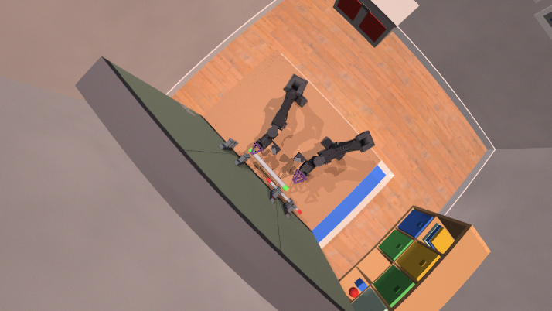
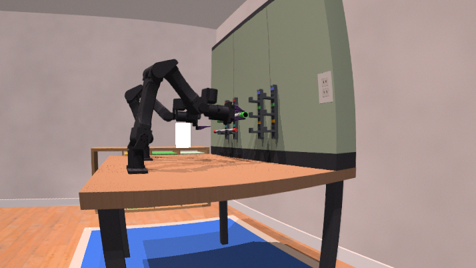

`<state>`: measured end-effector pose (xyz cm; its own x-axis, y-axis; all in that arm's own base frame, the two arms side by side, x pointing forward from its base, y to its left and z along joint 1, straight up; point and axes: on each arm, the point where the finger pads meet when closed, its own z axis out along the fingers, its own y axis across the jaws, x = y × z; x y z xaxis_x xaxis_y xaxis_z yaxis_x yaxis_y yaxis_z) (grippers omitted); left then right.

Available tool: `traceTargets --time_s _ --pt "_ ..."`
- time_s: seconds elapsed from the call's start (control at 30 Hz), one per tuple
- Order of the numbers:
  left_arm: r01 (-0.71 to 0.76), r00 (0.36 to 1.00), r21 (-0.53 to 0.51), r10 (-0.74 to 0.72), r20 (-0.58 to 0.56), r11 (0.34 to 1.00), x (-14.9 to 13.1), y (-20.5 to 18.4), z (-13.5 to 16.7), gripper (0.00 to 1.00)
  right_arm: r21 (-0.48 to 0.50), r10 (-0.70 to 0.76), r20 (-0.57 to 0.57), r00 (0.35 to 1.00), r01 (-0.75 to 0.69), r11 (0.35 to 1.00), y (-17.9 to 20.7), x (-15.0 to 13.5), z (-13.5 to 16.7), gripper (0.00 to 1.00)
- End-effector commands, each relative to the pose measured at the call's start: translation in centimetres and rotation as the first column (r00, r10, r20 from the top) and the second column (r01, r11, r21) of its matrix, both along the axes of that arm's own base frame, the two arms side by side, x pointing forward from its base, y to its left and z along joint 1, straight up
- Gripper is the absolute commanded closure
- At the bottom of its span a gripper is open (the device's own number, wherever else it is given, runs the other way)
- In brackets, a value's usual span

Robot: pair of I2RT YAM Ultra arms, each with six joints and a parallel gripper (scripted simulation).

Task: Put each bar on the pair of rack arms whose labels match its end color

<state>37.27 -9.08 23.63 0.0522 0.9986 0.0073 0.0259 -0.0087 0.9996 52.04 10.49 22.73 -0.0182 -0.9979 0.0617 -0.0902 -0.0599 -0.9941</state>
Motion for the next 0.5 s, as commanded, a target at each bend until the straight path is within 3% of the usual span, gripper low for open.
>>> traceTargets --time_s 0.0,0.47 --pt "0.006 1.000 -0.011 -0.006 0.028 1.000 -0.2 0.5 1.2 0.00 0.068 -0.006 0.102 0.995 -0.001 0.998 -0.2 0.3 2.7 1.00" --pt "0.006 1.000 -0.011 -0.006 0.028 1.000 0.3 1.6 1.2 0.00 0.068 -0.006 0.102 0.995 -0.001 0.998 -0.2 0.3 2.4 1.00"
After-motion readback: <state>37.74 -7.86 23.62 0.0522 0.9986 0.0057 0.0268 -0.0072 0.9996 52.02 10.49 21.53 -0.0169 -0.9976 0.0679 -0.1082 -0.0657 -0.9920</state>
